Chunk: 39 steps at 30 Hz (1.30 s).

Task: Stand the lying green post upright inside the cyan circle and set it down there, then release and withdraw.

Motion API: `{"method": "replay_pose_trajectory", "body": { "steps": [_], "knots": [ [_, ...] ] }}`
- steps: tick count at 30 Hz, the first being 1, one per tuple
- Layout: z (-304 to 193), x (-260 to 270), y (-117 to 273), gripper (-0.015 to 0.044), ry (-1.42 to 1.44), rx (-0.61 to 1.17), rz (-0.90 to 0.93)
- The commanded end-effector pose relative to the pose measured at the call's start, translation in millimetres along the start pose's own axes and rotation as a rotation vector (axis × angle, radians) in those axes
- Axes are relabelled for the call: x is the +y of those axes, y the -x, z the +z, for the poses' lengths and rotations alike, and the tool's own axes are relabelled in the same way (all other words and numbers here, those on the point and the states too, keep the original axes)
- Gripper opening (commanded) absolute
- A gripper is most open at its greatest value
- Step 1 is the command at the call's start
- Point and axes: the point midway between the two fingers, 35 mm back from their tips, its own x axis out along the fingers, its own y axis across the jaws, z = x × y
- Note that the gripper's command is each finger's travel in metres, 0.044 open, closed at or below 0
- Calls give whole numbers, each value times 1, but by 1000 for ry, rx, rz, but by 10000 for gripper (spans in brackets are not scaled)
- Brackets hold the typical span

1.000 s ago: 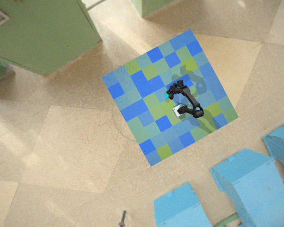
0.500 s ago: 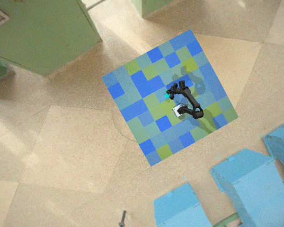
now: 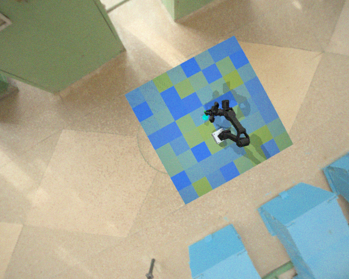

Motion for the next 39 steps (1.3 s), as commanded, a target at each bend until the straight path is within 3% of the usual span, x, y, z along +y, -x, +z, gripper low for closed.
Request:
{"method": "replay_pose_trajectory", "body": {
  "steps": [1,39],
  "knots": [
    [-1,1,2,23,11,-34,3],
    [-5,4,18,23,88,-290,7]
  ]
}}
